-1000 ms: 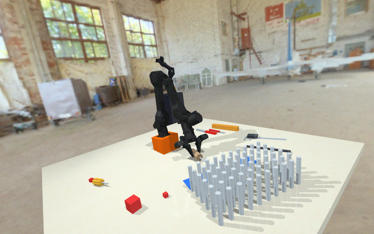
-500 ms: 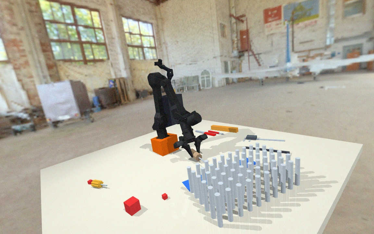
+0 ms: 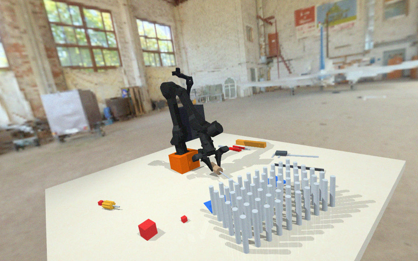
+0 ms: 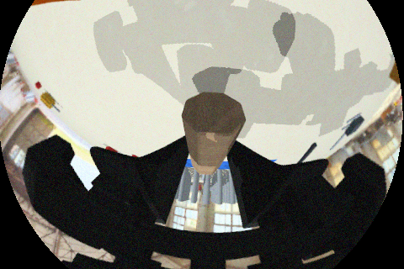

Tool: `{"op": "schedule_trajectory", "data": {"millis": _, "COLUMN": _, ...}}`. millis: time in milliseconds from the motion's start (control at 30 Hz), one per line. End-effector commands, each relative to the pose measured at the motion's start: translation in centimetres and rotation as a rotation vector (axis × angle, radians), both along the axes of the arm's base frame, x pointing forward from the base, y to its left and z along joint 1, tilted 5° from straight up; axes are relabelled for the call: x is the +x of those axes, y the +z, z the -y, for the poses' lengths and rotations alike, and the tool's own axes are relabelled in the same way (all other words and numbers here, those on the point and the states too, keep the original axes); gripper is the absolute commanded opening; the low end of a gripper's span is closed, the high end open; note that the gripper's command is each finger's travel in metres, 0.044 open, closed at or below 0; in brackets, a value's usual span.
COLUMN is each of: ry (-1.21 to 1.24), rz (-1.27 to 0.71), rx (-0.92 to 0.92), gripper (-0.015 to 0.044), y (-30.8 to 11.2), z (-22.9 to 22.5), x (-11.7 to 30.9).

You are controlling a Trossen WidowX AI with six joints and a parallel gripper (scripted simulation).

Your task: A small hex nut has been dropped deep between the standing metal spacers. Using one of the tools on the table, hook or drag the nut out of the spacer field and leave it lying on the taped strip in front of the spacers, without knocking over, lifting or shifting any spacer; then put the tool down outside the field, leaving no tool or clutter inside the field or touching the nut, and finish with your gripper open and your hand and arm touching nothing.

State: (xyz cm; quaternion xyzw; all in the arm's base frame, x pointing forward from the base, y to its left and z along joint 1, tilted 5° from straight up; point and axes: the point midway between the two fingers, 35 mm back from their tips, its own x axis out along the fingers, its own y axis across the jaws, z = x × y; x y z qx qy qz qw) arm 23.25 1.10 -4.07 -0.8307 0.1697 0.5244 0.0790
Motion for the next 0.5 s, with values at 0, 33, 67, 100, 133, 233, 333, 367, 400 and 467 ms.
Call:
{"op": "schedule_trajectory", "data": {"millis": 0, "ry": -0.006, "rz": 0.004, "rx": -0.004, "gripper": 0.0, "y": 0.3, "z": -0.2, "x": -1.1}}
{"op": "schedule_trajectory", "data": {"millis": 33, "ry": -0.006, "rz": 0.004, "rx": -0.004, "gripper": 0.0, "y": 0.4, "z": -0.2, "x": -1.1}}
{"op": "schedule_trajectory", "data": {"millis": 67, "ry": -0.006, "rz": 0.004, "rx": -0.004, "gripper": 0.0, "y": 0.5, "z": -0.3, "x": -1.0}}
{"op": "schedule_trajectory", "data": {"millis": 100, "ry": -0.006, "rz": 0.005, "rx": -0.004, "gripper": 0.0, "y": 0.7, "z": -0.3, "x": -0.9}}
{"op": "schedule_trajectory", "data": {"millis": 133, "ry": -0.006, "rz": 0.005, "rx": -0.004, "gripper": 0.0, "y": 1.0, "z": -0.3, "x": -0.7}}
{"op": "schedule_trajectory", "data": {"millis": 233, "ry": -0.006, "rz": 0.005, "rx": -0.004, "gripper": 0.0, "y": 2.2, "z": -0.5, "x": -0.1}}
{"op": "schedule_trajectory", "data": {"millis": 333, "ry": -0.006, "rz": 0.006, "rx": -0.004, "gripper": 0.0, "y": 3.7, "z": -0.6, "x": 0.5}}
{"op": "schedule_trajectory", "data": {"millis": 367, "ry": -0.006, "rz": 0.006, "rx": -0.004, "gripper": 0.0, "y": 4.2, "z": -0.6, "x": 0.7}}
{"op": "schedule_trajectory", "data": {"millis": 400, "ry": -0.006, "rz": 0.007, "rx": -0.004, "gripper": 0.0, "y": 4.8, "z": -0.7, "x": 0.8}}
{"op": "schedule_trajectory", "data": {"millis": 467, "ry": -0.006, "rz": 0.007, "rx": -0.004, "gripper": 0.0, "y": 5.8, "z": -0.7, "x": 1.0}}
